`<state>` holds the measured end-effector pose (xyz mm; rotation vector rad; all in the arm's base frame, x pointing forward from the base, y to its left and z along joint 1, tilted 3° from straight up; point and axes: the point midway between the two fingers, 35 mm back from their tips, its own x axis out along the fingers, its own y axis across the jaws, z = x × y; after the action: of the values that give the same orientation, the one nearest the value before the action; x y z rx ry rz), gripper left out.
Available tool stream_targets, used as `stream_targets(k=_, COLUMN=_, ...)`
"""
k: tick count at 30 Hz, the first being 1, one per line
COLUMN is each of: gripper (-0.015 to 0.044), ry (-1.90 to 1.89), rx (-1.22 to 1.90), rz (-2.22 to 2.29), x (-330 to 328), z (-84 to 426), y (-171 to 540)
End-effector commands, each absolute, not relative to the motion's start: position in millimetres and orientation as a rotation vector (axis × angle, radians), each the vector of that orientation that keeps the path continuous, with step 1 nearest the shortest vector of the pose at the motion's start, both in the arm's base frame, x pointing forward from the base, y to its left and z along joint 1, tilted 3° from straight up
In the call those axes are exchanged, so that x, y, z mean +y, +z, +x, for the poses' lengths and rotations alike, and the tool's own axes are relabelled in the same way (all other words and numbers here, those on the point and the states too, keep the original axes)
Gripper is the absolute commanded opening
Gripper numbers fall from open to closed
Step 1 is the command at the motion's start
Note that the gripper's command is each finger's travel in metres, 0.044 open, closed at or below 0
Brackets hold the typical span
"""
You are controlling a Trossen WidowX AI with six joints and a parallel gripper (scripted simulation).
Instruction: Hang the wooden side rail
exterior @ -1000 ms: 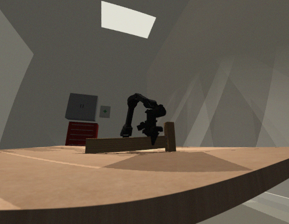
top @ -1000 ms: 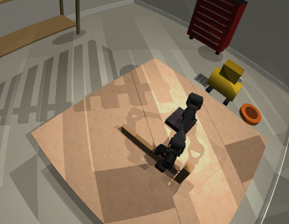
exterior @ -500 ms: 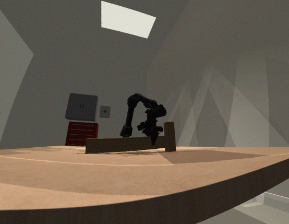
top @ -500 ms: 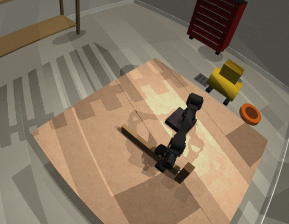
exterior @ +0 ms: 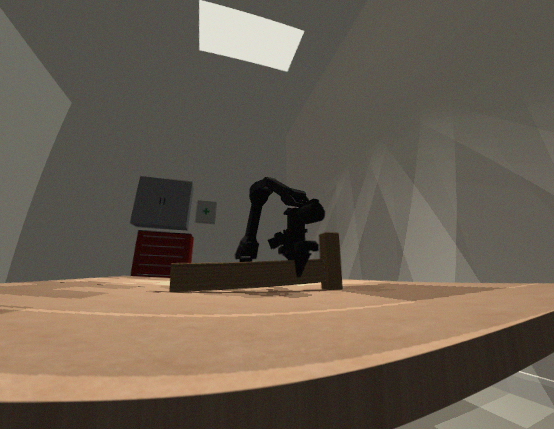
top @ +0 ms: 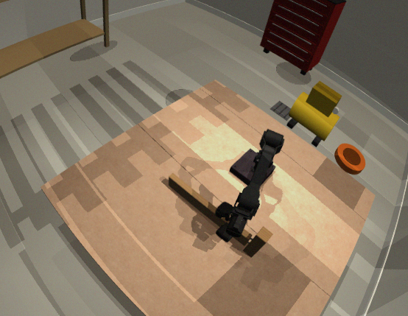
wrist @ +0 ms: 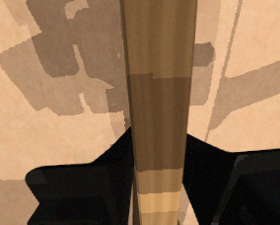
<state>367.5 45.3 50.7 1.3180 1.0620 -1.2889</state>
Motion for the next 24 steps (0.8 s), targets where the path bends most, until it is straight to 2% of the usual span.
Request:
stream_targets(k=1, gripper=0.0000, ry=-1.281, rx=1.058, rz=1.324, x=47.3, z=369.8, y=53.5)
stream_targets(k=24, gripper=0.0000, ry=-1.281, rx=1.059, rz=1.324, x=50.1, z=368.0, y=50.7)
